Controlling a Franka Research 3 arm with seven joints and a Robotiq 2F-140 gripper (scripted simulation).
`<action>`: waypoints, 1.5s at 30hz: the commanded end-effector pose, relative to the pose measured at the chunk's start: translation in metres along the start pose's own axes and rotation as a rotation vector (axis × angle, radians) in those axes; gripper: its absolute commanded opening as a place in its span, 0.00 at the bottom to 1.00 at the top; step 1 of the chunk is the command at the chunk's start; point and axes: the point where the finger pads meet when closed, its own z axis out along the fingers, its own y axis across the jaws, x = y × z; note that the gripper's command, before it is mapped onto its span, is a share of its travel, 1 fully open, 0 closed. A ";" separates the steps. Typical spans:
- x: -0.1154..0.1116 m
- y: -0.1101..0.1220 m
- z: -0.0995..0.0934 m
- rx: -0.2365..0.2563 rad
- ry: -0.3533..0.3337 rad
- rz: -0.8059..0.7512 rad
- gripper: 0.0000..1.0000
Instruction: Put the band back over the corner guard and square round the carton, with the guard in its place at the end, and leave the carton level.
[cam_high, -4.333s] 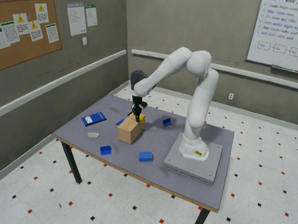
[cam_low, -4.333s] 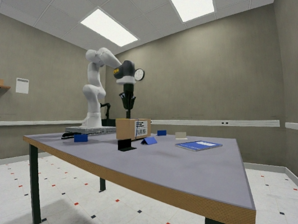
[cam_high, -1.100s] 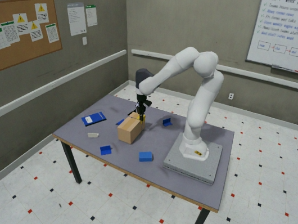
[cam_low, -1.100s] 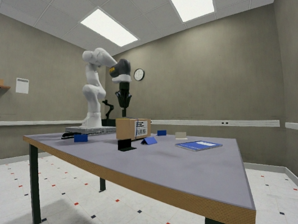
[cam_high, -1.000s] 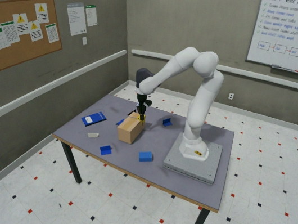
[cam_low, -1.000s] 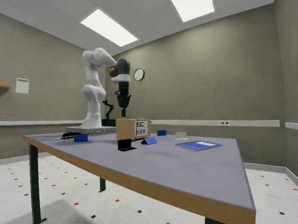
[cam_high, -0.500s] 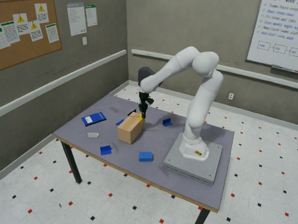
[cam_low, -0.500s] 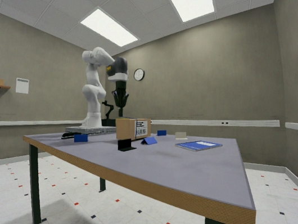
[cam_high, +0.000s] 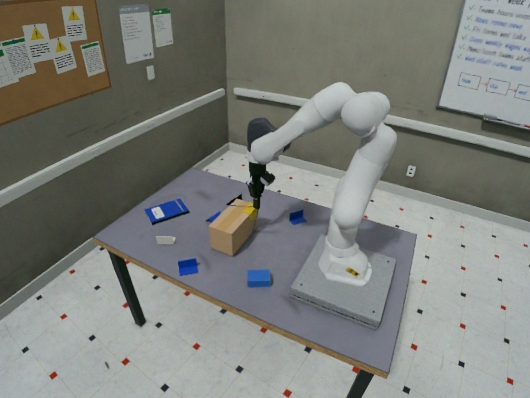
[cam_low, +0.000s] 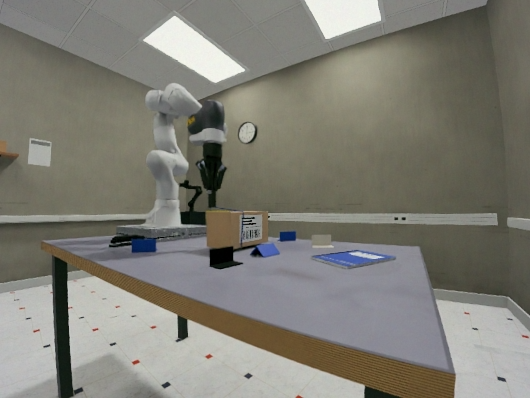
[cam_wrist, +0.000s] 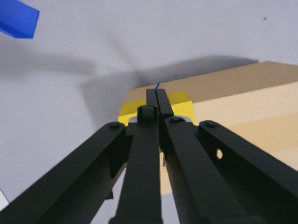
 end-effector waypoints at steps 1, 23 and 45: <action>0.001 -0.002 0.001 0.002 0.006 -0.018 0.10; -0.001 -0.001 0.001 0.002 0.006 -0.018 0.10; -0.020 0.003 0.001 0.002 0.006 -0.018 0.10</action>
